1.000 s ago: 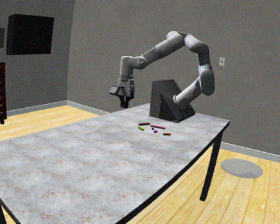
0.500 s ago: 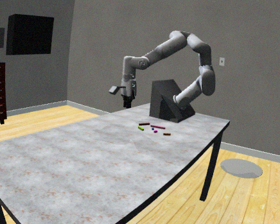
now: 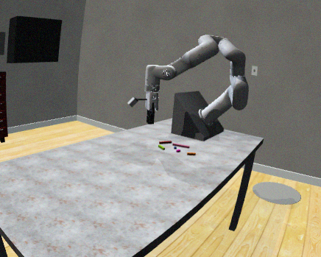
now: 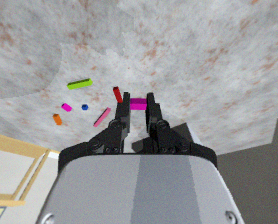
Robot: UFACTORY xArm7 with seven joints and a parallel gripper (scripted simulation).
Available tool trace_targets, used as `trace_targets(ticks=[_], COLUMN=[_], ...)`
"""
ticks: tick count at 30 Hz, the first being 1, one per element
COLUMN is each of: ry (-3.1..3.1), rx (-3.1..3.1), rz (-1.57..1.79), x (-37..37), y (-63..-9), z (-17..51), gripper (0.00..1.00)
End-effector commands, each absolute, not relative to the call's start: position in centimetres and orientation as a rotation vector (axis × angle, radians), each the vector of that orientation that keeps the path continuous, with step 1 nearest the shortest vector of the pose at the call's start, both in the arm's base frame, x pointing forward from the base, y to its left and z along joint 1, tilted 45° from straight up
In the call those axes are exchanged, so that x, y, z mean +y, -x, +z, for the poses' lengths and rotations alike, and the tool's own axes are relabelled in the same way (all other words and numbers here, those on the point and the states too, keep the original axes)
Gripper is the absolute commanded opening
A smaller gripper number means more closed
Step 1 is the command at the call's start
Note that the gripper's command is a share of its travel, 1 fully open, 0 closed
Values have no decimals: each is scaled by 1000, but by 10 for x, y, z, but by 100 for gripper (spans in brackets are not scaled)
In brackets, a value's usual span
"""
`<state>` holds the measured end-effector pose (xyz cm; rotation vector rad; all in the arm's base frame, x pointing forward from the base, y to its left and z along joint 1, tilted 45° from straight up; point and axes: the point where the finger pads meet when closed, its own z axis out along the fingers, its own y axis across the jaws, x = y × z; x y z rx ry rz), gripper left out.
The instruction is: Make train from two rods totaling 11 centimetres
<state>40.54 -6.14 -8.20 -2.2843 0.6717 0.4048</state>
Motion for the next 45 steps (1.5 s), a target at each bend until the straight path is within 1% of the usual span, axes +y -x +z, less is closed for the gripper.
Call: trace_targets(ticks=[1,14,32,45], ry=[2243,2099,2096,2096], rx=[870,1252,1258,1259], rz=[478,616,619,619], x=[-62,-58,-56,-33], y=[-399,-383,-383,-380], z=[-78,-70,-71,-93], gripper=[15,15,15,15])
